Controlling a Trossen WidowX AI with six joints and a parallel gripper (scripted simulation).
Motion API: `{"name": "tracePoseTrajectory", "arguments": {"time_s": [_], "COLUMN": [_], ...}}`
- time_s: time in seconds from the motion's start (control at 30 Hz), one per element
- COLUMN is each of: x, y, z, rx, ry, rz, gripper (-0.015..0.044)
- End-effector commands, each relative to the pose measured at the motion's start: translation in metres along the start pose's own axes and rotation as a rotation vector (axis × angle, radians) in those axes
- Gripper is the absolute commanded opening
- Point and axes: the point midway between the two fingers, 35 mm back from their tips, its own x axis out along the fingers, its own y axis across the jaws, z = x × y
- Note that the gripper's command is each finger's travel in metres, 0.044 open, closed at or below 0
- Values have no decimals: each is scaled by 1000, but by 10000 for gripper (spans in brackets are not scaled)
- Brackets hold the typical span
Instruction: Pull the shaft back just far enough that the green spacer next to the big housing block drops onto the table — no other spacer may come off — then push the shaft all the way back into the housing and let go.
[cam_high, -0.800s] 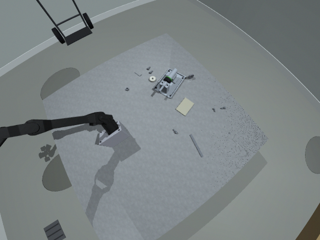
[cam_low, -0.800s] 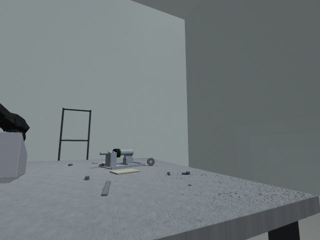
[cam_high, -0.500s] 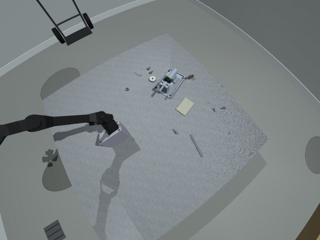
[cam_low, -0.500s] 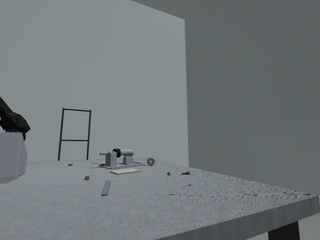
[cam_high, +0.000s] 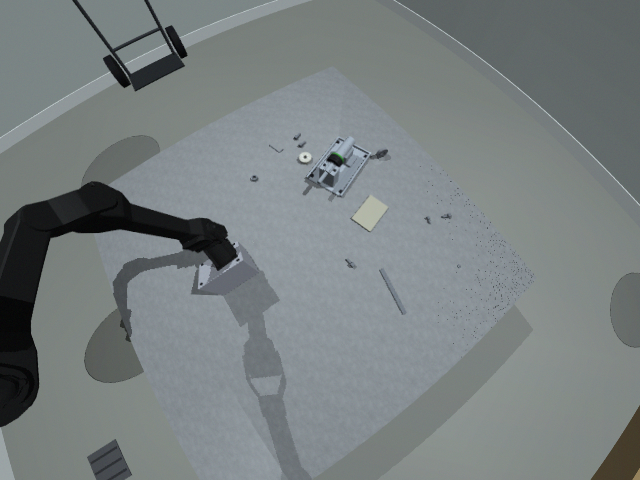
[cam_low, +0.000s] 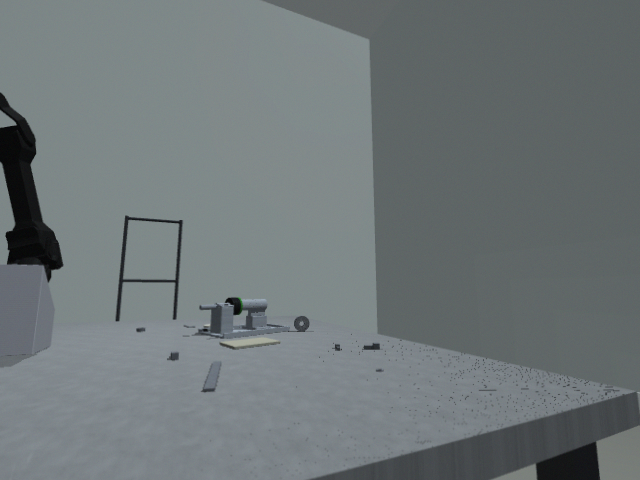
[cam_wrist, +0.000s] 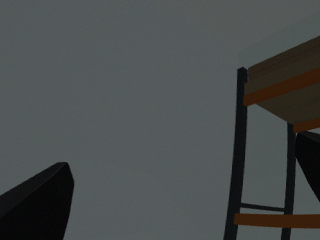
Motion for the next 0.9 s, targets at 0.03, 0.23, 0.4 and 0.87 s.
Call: {"name": "tracePoseTrajectory", "arguments": {"time_s": [0.03, 0.23, 0.4, 0.87], "x": [56, 112, 142, 134], "y": [43, 112, 181, 394], "z": [-51, -119, -176, -322], "rx": [-171, -409, -631, -1253], "ry": [53, 101, 113, -42], "rz": [91, 232, 375, 849], "gripper": [440, 440, 440, 440]}}
